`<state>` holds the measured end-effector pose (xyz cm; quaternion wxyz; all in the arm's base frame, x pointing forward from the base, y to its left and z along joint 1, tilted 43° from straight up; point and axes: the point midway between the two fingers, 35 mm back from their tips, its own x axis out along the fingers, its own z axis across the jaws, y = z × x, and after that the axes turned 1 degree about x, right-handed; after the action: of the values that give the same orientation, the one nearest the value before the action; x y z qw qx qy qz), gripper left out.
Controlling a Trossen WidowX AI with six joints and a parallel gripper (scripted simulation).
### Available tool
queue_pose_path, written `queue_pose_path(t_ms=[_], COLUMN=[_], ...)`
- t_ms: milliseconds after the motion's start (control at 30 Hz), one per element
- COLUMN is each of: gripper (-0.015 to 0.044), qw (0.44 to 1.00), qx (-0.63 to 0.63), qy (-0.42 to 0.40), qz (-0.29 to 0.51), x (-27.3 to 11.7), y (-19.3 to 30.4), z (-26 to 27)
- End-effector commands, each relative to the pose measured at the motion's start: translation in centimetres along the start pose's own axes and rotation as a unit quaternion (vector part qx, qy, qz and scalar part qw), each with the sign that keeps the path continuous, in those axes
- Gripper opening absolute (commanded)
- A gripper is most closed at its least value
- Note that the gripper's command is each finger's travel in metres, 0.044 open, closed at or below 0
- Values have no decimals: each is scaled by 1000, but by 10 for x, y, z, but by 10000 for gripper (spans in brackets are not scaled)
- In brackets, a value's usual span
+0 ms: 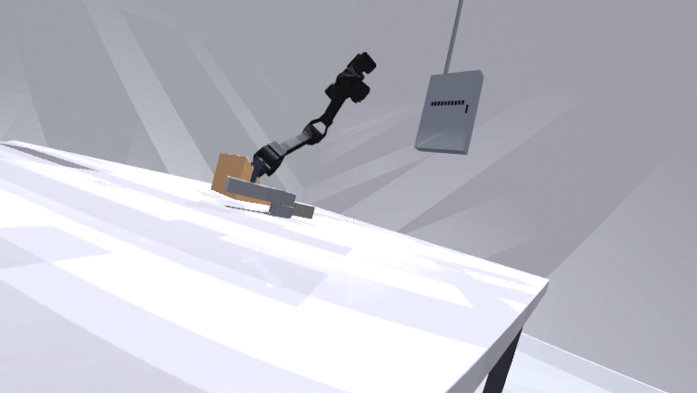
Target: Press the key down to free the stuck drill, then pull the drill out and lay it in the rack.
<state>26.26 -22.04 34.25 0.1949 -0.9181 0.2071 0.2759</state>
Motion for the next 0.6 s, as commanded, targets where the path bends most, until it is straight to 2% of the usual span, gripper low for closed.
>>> queue_pose_path(t_ms=[0, 133, 300, 433, 567], gripper=[0, 0, 0, 0, 0], qw=[995, 972, 898, 808, 678], qx=[78, 184, 336, 442, 540], qy=[-54, -147, -282, -380, -476], qz=[-4, 5, 39, 83, 149], x=[27, 72, 124, 151, 167], y=[12, 32, 54, 65, 70], z=[20, 58, 126, 185, 253])
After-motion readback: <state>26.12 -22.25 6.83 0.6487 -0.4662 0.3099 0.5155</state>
